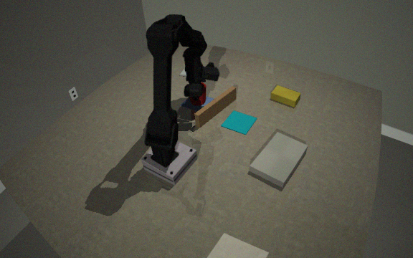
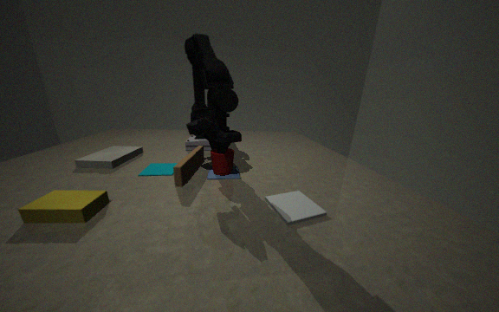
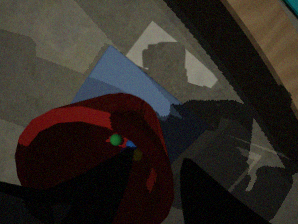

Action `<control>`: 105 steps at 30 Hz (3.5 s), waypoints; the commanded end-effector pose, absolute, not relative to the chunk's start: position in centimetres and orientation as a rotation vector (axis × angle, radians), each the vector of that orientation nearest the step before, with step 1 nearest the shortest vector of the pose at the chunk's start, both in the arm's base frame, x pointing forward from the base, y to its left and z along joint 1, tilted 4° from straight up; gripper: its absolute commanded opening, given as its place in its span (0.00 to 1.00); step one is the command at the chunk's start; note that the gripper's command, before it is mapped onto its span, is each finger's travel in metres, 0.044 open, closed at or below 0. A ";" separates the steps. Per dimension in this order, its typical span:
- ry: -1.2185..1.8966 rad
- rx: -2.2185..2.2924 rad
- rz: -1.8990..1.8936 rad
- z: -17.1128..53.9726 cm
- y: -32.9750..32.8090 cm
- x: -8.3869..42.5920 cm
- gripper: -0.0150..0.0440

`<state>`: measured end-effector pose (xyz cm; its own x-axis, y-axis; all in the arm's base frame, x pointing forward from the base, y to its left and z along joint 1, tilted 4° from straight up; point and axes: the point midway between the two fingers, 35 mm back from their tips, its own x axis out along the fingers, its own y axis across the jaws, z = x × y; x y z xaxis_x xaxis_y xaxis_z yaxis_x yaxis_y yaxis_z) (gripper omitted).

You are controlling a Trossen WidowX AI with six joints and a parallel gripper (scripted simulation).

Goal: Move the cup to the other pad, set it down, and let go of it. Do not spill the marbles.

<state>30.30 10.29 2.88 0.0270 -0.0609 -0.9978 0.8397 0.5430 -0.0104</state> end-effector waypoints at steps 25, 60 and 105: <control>1.376 0.735 -0.806 3.2 10.3 30.3 0.25; 1.382 0.727 -0.804 10.4 10.9 29.9 0.25; 1.374 0.725 -0.812 11.2 2.6 29.2 0.25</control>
<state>29.40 3.29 11.18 0.0223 -0.0691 -0.9974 0.8406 0.5414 -0.0187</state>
